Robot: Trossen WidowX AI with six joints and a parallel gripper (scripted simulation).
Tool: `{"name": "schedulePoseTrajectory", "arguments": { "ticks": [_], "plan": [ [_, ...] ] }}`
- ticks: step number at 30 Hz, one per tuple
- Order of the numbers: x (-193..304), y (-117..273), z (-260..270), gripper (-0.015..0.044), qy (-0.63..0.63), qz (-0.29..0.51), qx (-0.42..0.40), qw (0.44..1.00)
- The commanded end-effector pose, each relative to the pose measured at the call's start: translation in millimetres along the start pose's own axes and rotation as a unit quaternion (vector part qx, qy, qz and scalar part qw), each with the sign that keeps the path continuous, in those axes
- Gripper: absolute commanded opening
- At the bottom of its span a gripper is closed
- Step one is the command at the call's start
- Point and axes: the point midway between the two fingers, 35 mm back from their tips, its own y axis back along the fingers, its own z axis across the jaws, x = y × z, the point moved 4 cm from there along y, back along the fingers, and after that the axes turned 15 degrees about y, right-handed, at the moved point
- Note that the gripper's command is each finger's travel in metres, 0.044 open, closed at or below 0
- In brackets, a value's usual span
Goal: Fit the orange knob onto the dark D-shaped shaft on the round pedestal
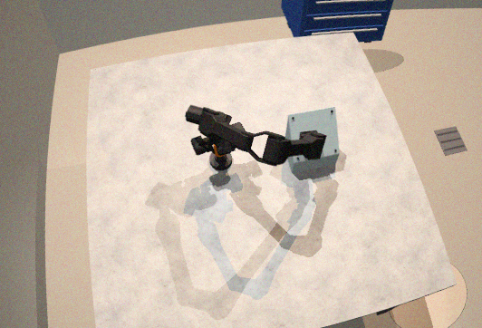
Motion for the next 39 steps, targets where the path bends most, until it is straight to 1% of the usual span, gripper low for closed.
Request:
{"name": "schedulePoseTrajectory", "arguments": {
  "ticks": [1, 32, 39],
  "plan": [
    [-1.1, -1.5, 1.3, 0.0, 0.004, 0.0, 0.0, 1.0],
    [0.2, -2.6, -0.7, 0.0, 0.004, 0.0, 0.0, 1.0],
    [-1.9, 2.5, 0.3, 0.0, 0.009, 0.0, 0.0, 1.0]
  ]
}}
